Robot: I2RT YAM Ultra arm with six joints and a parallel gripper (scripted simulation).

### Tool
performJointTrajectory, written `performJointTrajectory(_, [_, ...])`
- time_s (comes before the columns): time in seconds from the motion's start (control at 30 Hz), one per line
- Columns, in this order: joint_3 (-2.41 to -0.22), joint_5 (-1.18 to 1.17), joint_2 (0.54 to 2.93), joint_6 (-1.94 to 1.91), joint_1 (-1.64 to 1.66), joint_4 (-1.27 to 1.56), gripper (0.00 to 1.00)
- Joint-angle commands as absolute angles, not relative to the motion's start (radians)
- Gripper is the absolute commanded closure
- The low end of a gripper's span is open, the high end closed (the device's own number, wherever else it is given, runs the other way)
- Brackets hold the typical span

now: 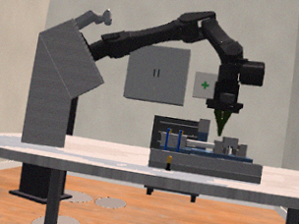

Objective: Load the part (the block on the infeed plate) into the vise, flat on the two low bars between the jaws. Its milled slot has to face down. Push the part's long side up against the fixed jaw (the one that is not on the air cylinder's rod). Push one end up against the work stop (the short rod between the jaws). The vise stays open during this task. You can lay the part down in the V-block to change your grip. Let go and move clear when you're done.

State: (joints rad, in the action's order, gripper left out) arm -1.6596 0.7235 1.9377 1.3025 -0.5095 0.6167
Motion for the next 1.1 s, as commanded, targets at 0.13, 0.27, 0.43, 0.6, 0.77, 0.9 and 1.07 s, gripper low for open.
performJointTrajectory(0.13, [-1.691,0.713,1.907,1.299,-0.532,0.626,1.00])
performJointTrajectory(0.27, [-1.691,0.713,1.907,1.300,-0.532,0.625,1.00])
performJointTrajectory(0.43, [-1.691,0.713,1.912,1.301,-0.531,0.620,1.00])
performJointTrajectory(0.6, [-1.691,0.712,1.917,1.303,-0.531,0.614,1.00])
performJointTrajectory(0.77, [-1.691,0.712,1.929,1.308,-0.529,0.602,1.00])
performJointTrajectory(0.9, [-1.691,0.711,1.942,1.311,-0.528,0.600,1.00])
performJointTrajectory(1.07, [-1.692,0.710,1.943,1.312,-0.522,0.601,1.00])
